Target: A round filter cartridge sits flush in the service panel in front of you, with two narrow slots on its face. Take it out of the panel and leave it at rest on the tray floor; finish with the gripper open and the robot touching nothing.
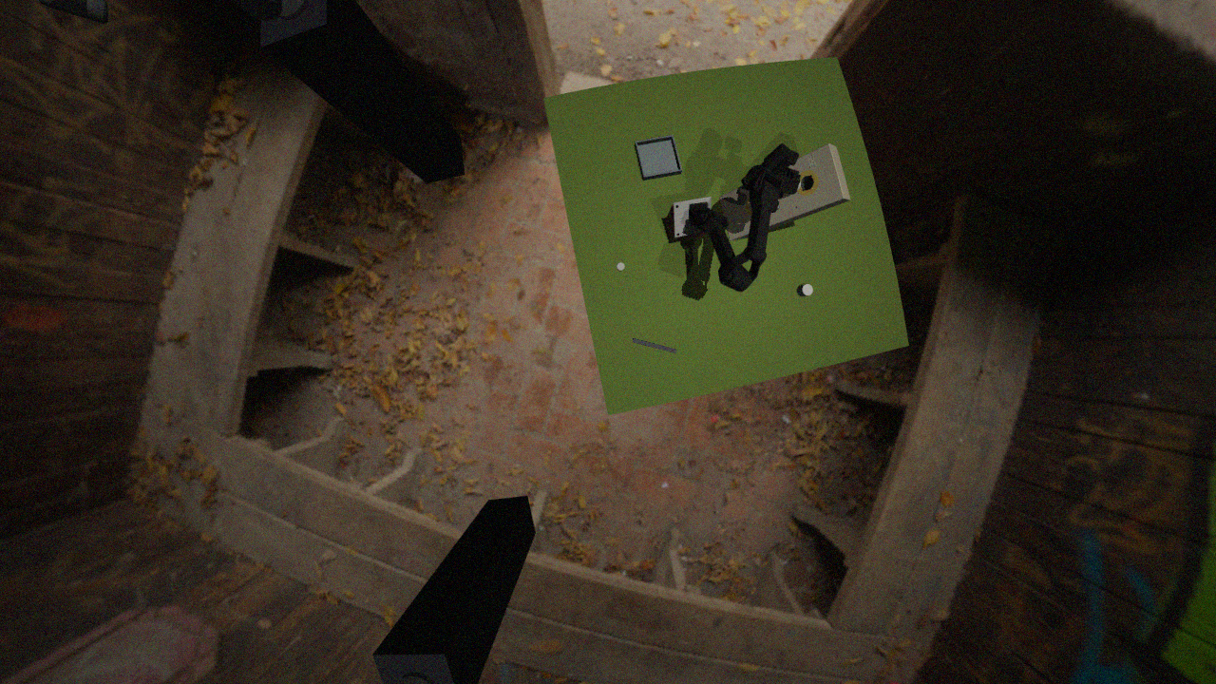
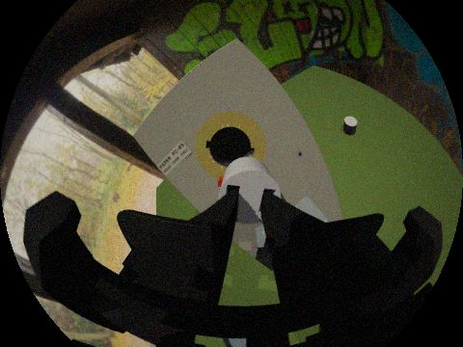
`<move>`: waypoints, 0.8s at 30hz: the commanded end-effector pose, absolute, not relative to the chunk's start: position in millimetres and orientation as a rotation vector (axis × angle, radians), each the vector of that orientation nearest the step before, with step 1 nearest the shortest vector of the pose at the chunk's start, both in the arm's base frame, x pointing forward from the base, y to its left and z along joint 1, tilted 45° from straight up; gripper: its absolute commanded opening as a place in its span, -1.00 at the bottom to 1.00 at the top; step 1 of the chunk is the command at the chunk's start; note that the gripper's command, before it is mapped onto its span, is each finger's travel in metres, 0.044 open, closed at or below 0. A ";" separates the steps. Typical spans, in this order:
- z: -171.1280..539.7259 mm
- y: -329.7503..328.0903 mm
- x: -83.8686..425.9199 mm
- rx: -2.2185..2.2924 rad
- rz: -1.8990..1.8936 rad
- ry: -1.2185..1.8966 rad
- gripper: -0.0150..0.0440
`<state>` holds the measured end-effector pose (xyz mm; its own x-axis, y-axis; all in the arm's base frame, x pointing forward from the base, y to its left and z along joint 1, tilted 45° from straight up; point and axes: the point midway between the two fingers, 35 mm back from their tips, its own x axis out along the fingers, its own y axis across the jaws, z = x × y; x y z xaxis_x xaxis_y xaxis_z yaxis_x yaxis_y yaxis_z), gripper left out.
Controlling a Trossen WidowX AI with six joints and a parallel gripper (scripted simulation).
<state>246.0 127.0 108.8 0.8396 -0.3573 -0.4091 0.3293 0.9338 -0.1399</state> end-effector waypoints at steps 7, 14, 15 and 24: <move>90.1 105.4 231.7 -0.055 -0.364 0.434 -0.49; 83.6 100.3 228.3 -0.066 -0.363 0.445 -0.31; 83.6 100.3 228.3 -0.066 -0.363 0.445 -0.22; 83.6 100.3 228.3 -0.066 -0.363 0.445 -0.17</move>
<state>228.0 99.9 83.3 0.8393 -0.3580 -0.4092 0.3291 0.9336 -0.1419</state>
